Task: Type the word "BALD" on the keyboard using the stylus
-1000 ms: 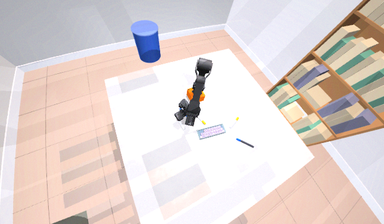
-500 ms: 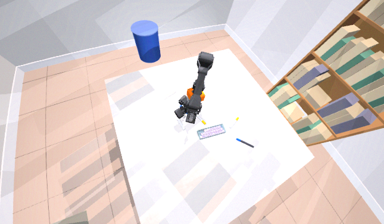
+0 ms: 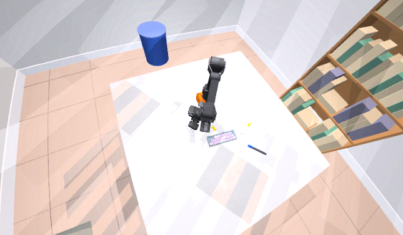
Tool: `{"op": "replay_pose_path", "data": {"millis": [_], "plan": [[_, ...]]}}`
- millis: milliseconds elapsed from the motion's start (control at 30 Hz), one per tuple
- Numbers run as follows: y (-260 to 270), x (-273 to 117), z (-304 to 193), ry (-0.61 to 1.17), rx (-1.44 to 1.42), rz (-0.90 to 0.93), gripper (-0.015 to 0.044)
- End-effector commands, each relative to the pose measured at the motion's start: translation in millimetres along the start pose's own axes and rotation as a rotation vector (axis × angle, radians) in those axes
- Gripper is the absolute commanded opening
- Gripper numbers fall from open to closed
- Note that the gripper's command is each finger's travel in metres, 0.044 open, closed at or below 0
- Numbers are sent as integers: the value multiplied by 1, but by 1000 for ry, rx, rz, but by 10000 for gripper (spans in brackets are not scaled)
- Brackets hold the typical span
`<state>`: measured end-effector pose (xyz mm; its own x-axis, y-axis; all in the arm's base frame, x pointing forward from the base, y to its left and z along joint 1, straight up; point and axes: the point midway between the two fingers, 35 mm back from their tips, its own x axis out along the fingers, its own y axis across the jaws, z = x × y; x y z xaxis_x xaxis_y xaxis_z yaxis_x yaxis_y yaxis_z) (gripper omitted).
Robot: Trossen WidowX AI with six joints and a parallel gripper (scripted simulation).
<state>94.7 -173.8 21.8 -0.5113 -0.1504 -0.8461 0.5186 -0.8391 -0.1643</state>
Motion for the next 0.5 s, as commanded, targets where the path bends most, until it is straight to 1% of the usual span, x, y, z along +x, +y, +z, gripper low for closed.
{"op": "replay_pose_path", "data": {"millis": [0,467], "plan": [[5,-5,-3,-29,-155,9,0],[23,-28,-18,-154,-760,45,0]]}}
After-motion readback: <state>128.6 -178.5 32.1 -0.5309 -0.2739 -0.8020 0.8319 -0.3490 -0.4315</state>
